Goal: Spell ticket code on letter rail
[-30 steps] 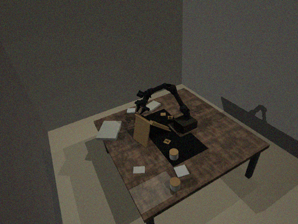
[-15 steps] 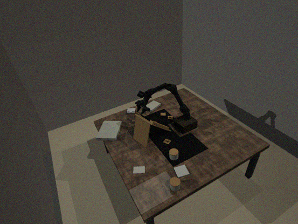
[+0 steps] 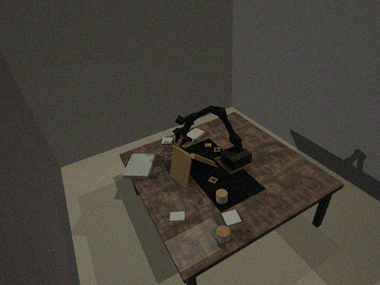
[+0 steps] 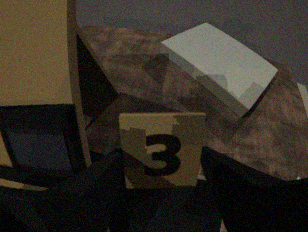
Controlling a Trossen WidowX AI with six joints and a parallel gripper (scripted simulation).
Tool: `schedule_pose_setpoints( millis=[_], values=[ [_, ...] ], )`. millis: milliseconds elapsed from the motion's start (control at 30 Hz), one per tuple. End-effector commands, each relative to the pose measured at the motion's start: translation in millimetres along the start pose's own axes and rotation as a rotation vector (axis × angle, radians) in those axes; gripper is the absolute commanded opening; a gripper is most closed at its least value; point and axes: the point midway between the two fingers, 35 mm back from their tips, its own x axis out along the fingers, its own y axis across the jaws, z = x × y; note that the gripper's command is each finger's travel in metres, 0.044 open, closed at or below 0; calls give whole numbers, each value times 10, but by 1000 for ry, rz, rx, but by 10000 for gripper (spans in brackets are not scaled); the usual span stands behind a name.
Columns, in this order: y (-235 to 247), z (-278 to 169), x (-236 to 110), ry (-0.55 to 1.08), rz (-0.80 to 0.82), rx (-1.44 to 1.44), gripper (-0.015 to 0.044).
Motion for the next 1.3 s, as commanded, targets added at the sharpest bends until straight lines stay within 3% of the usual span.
schedule_pose_setpoints(
  millis=[0,1267],
  values=[
    [36,-8,2,3,0,3,0],
    [226,-9,8,3,2,5,0]
  ],
)
